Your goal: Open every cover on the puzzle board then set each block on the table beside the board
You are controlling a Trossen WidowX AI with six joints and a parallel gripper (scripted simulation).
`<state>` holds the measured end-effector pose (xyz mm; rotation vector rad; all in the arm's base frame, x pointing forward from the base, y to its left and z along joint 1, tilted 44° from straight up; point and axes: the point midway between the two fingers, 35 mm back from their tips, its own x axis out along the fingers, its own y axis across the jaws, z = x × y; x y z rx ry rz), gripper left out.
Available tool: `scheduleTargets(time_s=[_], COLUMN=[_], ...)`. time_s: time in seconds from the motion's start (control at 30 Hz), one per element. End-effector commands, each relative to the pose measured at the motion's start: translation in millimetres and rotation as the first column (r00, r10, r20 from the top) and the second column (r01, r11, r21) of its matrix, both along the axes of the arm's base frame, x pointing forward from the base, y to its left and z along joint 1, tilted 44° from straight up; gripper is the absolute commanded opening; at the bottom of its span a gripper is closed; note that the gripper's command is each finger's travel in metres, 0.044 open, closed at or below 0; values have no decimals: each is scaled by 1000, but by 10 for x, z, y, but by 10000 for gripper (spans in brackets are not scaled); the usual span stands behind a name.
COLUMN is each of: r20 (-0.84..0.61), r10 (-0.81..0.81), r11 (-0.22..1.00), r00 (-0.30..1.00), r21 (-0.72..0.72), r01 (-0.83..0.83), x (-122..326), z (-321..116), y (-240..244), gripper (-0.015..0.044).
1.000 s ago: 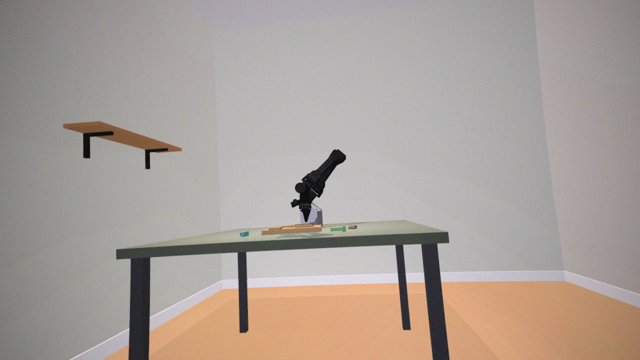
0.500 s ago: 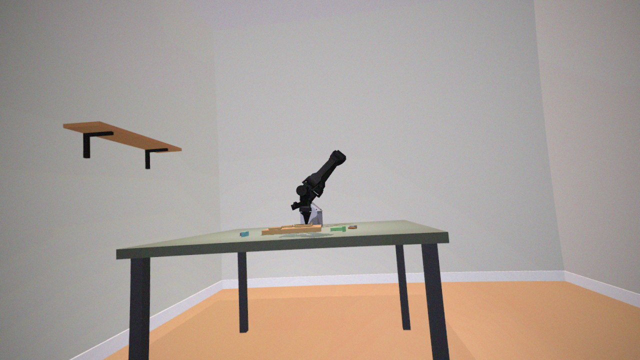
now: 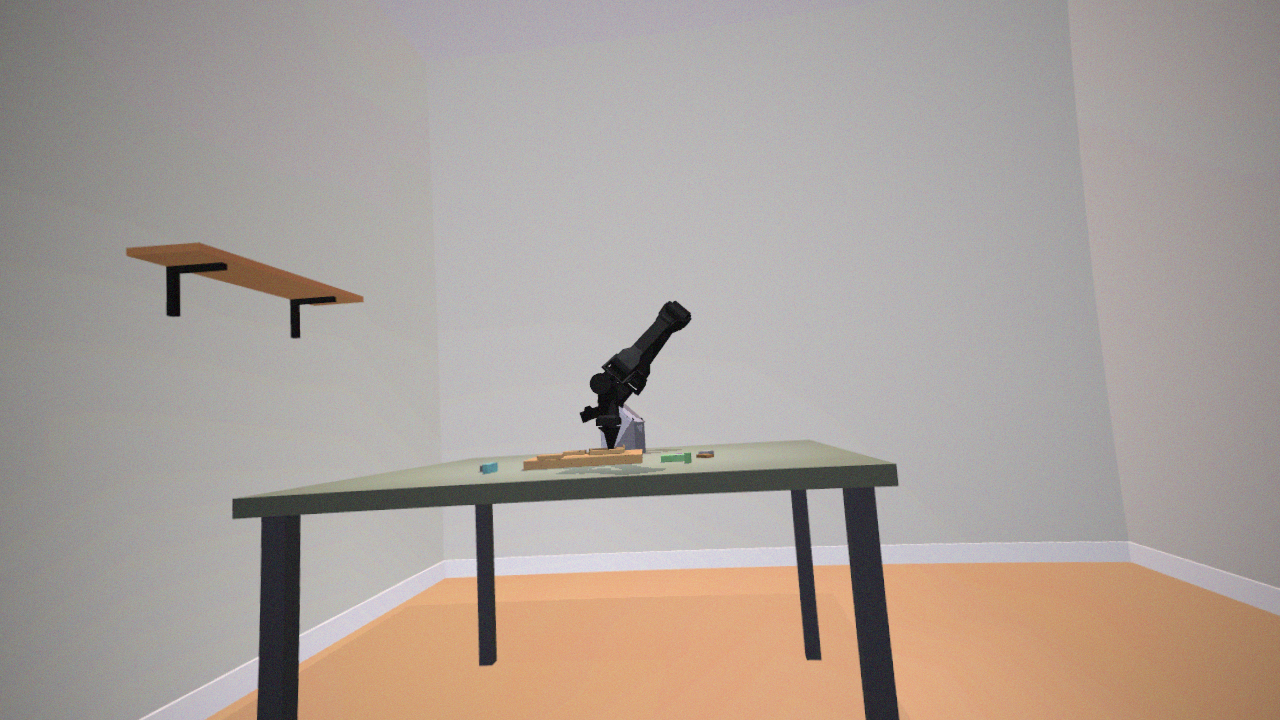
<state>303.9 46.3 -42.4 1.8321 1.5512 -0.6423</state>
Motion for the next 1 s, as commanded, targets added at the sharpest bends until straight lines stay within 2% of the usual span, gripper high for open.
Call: scheduleTargets(time_s=[0.0,0.97], r20=[5,4], r10=[3,3], r11=[1000,1000], r00=[1000,1000], r21=[3,-1], r01=[-3,-3], x=[15,49], z=[-21,-212], y=[-27,-241], gripper=[0,0])
